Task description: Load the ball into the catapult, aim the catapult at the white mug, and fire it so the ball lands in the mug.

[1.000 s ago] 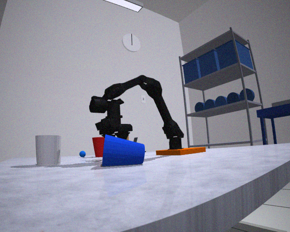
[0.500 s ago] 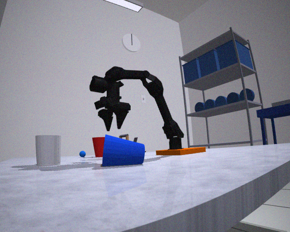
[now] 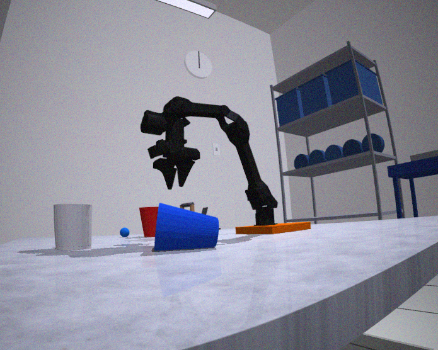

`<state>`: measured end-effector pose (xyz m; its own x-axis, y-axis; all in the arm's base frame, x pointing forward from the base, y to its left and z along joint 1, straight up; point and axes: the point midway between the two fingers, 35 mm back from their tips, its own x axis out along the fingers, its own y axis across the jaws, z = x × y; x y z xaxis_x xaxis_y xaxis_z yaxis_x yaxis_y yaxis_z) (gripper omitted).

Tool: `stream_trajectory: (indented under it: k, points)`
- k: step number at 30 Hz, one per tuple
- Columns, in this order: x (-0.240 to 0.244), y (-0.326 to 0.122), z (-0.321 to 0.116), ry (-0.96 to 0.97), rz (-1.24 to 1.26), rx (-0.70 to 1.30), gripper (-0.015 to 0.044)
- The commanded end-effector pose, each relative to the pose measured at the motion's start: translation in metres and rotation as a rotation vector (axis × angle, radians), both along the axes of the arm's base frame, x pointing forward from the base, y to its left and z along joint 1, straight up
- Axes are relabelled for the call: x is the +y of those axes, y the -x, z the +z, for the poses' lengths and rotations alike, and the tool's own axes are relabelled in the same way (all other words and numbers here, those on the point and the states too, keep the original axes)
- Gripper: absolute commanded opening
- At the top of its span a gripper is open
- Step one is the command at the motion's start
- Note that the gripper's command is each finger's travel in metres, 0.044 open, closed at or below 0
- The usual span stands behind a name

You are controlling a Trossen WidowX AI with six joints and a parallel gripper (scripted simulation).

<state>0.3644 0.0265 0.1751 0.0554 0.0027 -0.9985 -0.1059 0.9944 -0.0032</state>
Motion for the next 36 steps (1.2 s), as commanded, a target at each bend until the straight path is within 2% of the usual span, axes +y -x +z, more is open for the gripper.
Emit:
stream_trajectory:
  k: [1,10,18,36]
  points:
    - [-0.021,0.023,-0.014,0.002,-0.017,0.017,0.03]
    - [-0.06,0.093,-0.054,0.004,-0.057,0.026,0.03]
    - [-0.076,0.158,-0.098,0.004,-0.09,0.033,0.03]
    - [-0.077,0.162,-0.122,0.004,-0.091,0.034,0.03]
